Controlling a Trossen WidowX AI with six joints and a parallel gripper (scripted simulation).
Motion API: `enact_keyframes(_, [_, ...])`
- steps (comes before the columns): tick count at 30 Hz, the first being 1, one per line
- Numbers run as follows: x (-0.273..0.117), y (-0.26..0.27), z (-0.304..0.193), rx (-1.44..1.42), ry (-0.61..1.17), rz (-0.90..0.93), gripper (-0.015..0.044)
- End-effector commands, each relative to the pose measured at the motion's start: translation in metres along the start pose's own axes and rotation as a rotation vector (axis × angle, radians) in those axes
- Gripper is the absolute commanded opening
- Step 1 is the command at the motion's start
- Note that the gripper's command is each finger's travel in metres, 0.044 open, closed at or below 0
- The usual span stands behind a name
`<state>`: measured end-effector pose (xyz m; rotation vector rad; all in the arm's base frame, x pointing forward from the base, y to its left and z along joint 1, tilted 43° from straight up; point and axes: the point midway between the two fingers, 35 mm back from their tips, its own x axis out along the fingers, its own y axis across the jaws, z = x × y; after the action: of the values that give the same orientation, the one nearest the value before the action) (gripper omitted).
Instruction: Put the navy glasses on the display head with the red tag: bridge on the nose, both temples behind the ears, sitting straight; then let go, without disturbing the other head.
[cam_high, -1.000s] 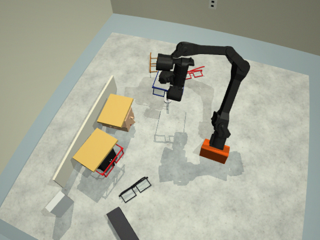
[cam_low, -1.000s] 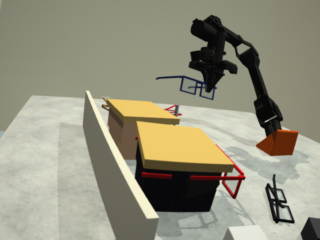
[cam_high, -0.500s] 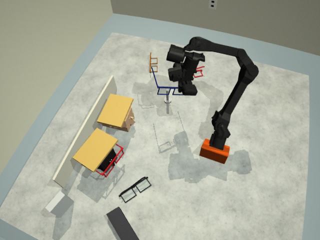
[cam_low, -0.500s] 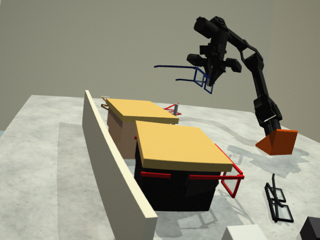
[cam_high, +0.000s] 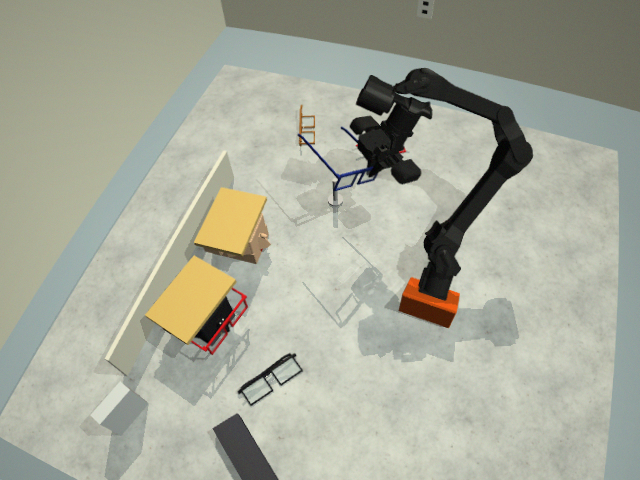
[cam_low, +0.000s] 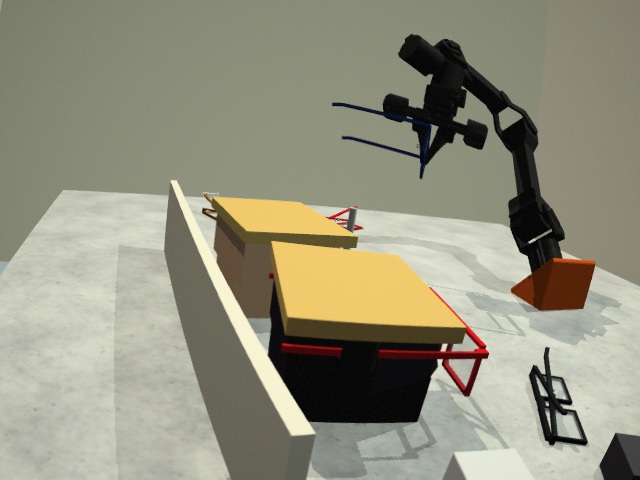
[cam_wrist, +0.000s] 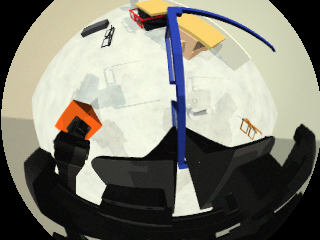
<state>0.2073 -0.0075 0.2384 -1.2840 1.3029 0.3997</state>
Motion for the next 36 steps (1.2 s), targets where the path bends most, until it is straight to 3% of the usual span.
enact_keyframes(1, [-0.007,0.003,-0.006,-0.13,-0.04,-0.021,0.0])
enact_keyframes(36, [-0.054,0.031,-0.053,-1.123,-0.132,-0.352,0.0])
